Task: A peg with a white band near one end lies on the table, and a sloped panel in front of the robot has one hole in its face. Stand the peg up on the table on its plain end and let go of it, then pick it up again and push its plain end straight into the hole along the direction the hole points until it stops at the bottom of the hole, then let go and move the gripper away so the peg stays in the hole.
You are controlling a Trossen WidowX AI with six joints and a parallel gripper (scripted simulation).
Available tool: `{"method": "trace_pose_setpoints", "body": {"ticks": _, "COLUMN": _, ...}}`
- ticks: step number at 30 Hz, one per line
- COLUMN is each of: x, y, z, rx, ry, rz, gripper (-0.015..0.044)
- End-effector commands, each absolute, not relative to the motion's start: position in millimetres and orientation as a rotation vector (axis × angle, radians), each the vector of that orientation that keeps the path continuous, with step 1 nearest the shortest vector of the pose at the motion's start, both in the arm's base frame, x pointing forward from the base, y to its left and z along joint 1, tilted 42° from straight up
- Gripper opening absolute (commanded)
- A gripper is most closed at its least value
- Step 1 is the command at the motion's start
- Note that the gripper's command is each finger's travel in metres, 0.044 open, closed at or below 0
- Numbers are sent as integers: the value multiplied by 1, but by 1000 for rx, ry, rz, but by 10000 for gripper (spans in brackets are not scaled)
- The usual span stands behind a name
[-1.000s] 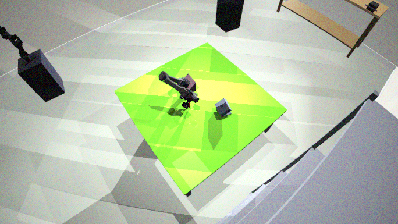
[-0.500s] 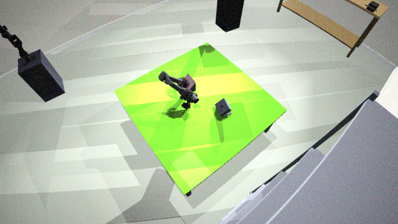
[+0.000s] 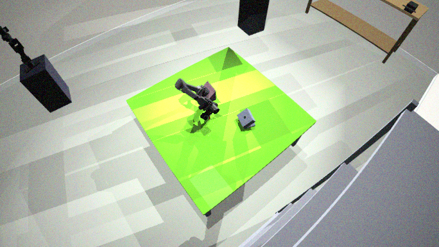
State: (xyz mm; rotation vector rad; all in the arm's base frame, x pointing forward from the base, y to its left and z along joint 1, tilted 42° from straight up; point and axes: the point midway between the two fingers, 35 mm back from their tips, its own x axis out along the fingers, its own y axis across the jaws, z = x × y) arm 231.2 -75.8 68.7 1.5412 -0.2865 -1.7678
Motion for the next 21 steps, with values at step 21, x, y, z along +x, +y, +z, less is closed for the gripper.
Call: {"method": "trace_pose_setpoints", "body": {"ticks": 21, "x": 234, "y": -24, "z": 124, "rx": 1545, "ry": -277, "rz": -1766, "gripper": 0}}
